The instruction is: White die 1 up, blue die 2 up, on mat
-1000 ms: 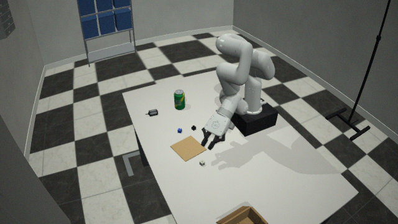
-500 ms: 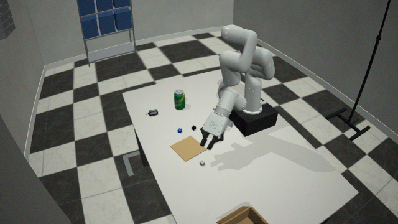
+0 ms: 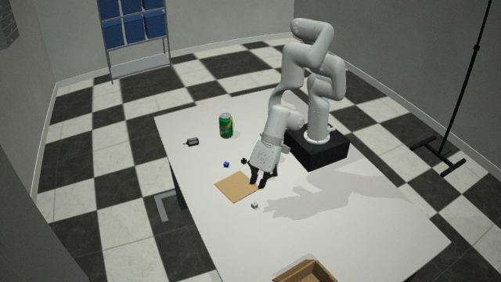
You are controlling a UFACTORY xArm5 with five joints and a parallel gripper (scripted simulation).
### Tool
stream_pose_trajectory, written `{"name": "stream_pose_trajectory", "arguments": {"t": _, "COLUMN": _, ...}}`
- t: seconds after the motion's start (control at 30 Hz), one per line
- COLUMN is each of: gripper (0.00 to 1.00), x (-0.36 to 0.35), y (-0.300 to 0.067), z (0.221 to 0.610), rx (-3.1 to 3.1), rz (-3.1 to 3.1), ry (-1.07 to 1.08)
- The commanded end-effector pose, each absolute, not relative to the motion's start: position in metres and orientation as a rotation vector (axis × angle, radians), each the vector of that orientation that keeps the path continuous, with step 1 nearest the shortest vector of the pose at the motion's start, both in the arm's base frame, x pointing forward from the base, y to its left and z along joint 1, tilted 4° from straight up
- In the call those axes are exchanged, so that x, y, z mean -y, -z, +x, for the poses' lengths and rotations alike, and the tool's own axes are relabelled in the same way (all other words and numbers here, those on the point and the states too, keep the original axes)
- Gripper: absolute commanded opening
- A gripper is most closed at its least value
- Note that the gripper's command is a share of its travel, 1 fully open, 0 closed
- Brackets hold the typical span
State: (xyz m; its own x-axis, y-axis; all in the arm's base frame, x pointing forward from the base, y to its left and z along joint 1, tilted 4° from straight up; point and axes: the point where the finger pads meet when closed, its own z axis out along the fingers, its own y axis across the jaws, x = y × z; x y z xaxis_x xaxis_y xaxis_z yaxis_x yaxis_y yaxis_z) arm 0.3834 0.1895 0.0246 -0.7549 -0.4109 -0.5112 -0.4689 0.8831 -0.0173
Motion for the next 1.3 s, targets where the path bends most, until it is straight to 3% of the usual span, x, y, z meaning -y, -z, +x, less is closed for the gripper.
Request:
{"name": "stream_pose_trajectory", "arguments": {"t": 0.0, "gripper": 0.36, "x": -0.194, "y": -0.027, "z": 0.392, "rx": -2.692, "rz": -0.665, "ry": -0.113}}
{"name": "stream_pose_trajectory", "arguments": {"t": 0.93, "gripper": 0.36, "x": -0.204, "y": -0.038, "z": 0.411, "rx": -3.081, "rz": -0.706, "ry": 0.007}}
{"name": "stream_pose_trajectory", "arguments": {"t": 0.97, "gripper": 1.00, "x": -0.204, "y": -0.038, "z": 0.411, "rx": -3.081, "rz": -0.706, "ry": 0.007}}
{"name": "stream_pose_trajectory", "arguments": {"t": 1.27, "gripper": 1.00, "x": -0.204, "y": -0.038, "z": 0.411, "rx": -3.081, "rz": -0.706, "ry": 0.007}}
